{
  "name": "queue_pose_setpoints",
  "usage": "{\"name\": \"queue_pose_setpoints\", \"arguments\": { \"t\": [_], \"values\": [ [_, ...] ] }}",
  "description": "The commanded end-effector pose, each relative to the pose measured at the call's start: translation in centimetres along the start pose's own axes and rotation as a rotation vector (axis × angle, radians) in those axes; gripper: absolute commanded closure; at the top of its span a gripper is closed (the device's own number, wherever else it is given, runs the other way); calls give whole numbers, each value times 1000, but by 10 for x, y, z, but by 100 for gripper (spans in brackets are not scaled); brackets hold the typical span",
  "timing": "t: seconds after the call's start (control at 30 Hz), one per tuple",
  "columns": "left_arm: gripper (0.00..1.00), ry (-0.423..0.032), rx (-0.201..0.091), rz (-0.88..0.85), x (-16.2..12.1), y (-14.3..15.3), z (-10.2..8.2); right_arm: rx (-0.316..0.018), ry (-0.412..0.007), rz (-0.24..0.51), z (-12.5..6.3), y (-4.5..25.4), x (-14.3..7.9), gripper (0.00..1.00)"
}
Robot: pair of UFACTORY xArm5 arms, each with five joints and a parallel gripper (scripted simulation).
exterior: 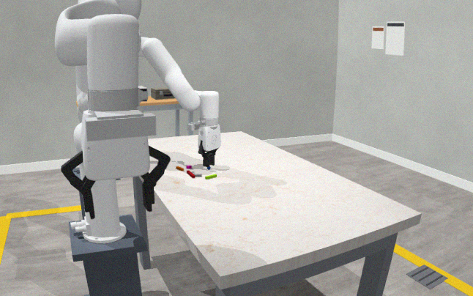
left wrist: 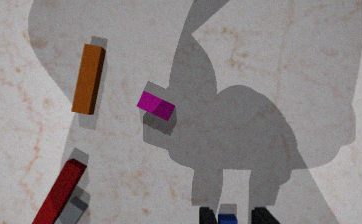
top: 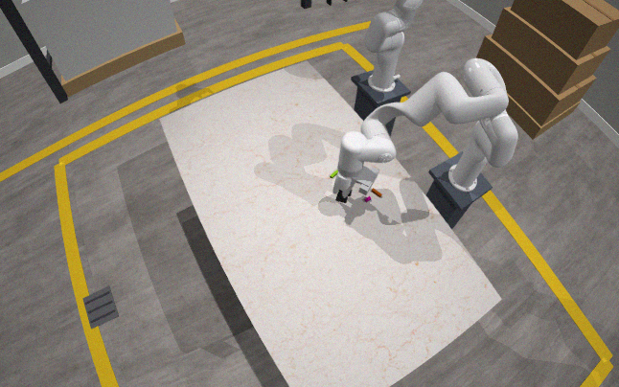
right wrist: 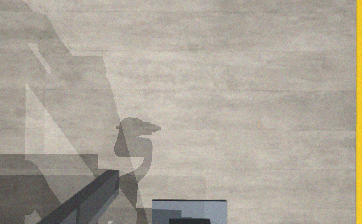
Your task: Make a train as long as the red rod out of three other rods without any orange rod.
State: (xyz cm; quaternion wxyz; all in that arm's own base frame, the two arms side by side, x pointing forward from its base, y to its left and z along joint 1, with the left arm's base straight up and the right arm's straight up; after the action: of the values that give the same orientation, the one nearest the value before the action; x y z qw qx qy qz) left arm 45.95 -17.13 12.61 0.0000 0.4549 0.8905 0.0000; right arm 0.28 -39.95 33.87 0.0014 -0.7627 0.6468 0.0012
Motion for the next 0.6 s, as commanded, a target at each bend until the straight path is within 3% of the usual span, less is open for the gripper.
{"name": "queue_pose_setpoints", "arguments": {
  "t": [0.0, 0.57],
  "values": [
    [74, -3, -2, 0, -1, 1, 0, -1, 4, 0, -1, 0, 0, 0],
    [74, -3, -2, 0, -1, 1, 9, -1, 4, 0, -1, 0, 0, 0]
  ]
}}
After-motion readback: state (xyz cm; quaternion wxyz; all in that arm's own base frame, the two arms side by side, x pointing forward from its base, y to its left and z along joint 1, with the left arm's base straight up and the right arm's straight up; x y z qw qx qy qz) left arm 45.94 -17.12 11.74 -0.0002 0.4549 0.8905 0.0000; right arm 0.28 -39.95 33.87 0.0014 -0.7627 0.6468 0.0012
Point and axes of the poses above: on each arm, the point where the finger pads meet when closed, its own z axis out along the fingers, its own y axis across the jaws, x = y × z, the point moved 9 cm from there along -z, back along the fingers, and after that the axes turned 9 degrees about -z, right-handed, at the moved point
